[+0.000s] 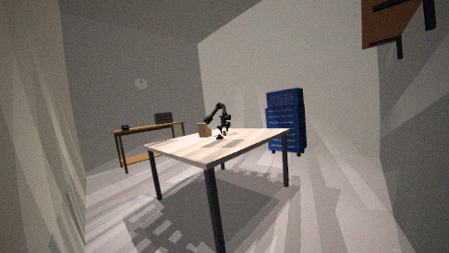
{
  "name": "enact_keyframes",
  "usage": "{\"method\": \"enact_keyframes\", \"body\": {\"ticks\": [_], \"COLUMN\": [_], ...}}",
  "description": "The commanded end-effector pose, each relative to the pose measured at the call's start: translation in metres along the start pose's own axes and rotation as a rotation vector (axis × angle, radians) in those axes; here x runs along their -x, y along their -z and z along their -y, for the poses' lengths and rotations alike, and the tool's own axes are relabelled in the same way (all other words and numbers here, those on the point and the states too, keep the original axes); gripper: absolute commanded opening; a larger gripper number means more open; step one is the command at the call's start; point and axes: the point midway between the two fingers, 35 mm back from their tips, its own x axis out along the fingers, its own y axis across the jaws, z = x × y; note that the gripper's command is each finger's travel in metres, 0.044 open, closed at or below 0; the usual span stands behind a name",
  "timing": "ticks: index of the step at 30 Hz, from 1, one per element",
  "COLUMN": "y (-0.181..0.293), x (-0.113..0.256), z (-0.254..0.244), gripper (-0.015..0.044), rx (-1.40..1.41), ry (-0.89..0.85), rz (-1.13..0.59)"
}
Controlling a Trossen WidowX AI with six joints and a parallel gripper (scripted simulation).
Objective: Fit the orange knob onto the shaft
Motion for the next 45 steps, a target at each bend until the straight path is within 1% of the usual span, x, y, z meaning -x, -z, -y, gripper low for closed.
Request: {"method": "enact_keyframes", "body": {"ticks": [1,13,23,28,30,33,34,45], "y": [0.002,0.004,0.004,0.004,0.004,-0.008,-0.009,-0.012], "x": [-0.007,-0.023,-0.023,-0.023,-0.022,-0.008,-0.004,0.045], "z": [0.002,0.000,0.000,0.000,0.000,0.003,0.003,0.008], "gripper": [0.0440,0.0440,0.0177,0.0144,0.0092,0.0013,0.0000,0.0000], "rx": [-0.008,-0.011,-0.011,-0.011,-0.009,0.016,0.016,0.004], "ry": [0.003,-0.005,-0.005,-0.005,-0.002,0.030,0.032,0.043], "rz": [-0.005,-0.006,-0.006,-0.006,-0.001,0.052,0.051,0.027]}}
